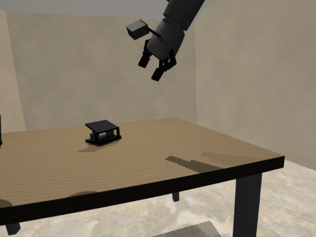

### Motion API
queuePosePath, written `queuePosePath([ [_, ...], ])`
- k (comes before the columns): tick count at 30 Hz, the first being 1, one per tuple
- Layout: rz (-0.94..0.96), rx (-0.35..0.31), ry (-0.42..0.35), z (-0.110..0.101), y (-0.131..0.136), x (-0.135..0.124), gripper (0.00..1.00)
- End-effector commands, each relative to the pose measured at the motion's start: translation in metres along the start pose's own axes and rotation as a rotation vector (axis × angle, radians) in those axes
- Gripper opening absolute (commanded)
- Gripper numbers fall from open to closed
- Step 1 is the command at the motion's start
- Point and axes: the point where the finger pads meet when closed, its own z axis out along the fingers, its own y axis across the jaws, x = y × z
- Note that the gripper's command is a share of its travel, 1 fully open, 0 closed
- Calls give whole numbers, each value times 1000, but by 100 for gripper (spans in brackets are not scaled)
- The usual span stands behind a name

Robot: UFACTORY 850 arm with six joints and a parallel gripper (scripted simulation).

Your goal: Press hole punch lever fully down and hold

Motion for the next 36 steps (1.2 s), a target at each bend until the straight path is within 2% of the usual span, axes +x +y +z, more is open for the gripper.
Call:
queuePosePath([
  [1,-1,2,-2,-1,0,0,100],
  [20,-4,9,5,1,0,0,100],
  [23,-27,54,44,12,-2,4,100],
  [26,-88,145,122,34,-6,12,100],
  [32,-182,249,207,57,-8,20,100],
  [34,-182,249,207,57,-8,20,100],
  [35,-239,300,247,67,-8,24,100],
  [36,-255,313,258,70,-8,25,100],
])
